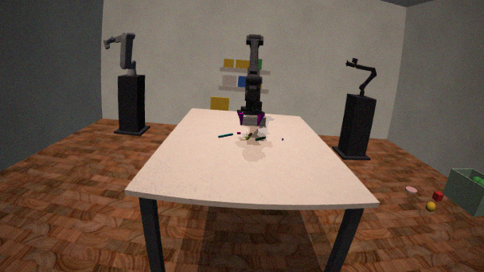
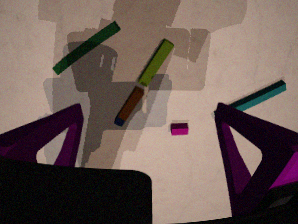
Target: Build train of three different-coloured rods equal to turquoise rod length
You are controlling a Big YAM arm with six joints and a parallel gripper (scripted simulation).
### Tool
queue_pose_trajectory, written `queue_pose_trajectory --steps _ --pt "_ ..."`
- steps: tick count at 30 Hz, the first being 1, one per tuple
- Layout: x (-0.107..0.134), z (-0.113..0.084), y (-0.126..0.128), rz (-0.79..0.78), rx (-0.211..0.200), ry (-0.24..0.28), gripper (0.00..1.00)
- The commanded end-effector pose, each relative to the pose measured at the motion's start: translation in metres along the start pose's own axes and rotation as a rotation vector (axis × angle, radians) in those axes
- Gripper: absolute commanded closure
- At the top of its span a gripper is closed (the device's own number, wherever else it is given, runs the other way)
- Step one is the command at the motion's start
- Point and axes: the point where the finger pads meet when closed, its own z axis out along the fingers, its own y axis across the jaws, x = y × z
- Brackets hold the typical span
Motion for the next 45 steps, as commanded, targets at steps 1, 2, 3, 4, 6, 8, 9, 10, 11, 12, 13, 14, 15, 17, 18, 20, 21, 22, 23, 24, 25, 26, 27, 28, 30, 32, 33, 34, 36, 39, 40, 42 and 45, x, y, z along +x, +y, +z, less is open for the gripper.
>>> queue_pose_trajectory --steps 1,2,3,4,6,8,9,10,11,12,13,14,15,17,18,20,21,22,23,24,25,26,27,28,30,32,33,34,36,39,40,42,45 --pt "-0.021 -0.009 -0.013 0.113 0.008 -0.028 0.0" --pt "-0.013 -0.004 -0.01 0.111 0.004 -0.013 0.0" --pt "-0.012 -0.004 -0.008 0.108 0.003 -0.01 0.0" --pt "-0.022 -0.009 -0.014 0.201 0.007 -0.029 0.0" --pt "-0.023 -0.009 -0.014 0.201 0.008 -0.032 0.0" --pt "-0.016 -0.004 -0.01 0.197 0.004 -0.015 0.0" --pt "-0.016 -0.004 -0.01 0.197 0.004 -0.015 0.0" --pt "-0.016 -0.004 -0.01 0.197 0.004 -0.015 0.0" --pt "-0.024 -0.009 -0.016 0.284 0.007 -0.032 0.0" --pt "-0.024 -0.009 -0.016 0.284 0.007 -0.032 0.0" --pt "-0.024 -0.009 -0.015 0.283 0.007 -0.03 0.0" --pt "-0.018 -0.004 -0.012 0.281 0.004 -0.016 0.0" --pt "-0.026 -0.009 -0.017 0.358 0.006 -0.031 0.0" --pt "-0.026 -0.009 -0.016 0.356 0.006 -0.032 0.0" --pt "-0.022 -0.007 -0.014 0.354 0.005 -0.024 0.0" --pt "-0.027 -0.009 -0.017 0.421 0.005 -0.031 0.0" --pt "-0.024 -0.007 -0.016 0.42 0.004 -0.026 0.0" --pt "-0.027 -0.009 -0.018 0.472 0.004 -0.031 0.0" --pt "-0.027 -0.009 -0.018 0.472 0.004 -0.031 0.0" --pt "-0.028 -0.009 -0.019 0.511 0.004 -0.031 0.0" --pt "-0.028 -0.009 -0.019 0.537 0.003 -0.031 0.0" --pt "-0.028 -0.009 -0.019 0.537 0.003 -0.031 0.0" --pt "-0.028 -0.009 -0.019 0.537 0.003 -0.031 0.0" --pt "-0.015 0.001 -0.012 0.546 0.001 0.0 0.0" --pt "-0.016 0.0 -0.012 0.553 0.001 -0.002 0.0" --pt "-0.017 0.0 -0.013 0.553 0.001 -0.003 0.77" --pt "-0.017 0.0 -0.013 0.553 0.001 -0.003 0.77" --pt "-0.017 0.0 -0.013 0.553 0.001 -0.003 0.77" --pt "-0.017 0.0 -0.013 0.553 0.001 -0.003 0.77" --pt "-0.017 0.0 -0.013 0.553 0.001 -0.003 0.77" --pt "-0.017 0.0 -0.013 0.553 0.001 -0.003 0.77" --pt "-0.017 0.0 -0.013 0.55 0.001 -0.003 0.77" --pt "-0.017 0.0 -0.013 0.549 0.001 -0.003 0.77"
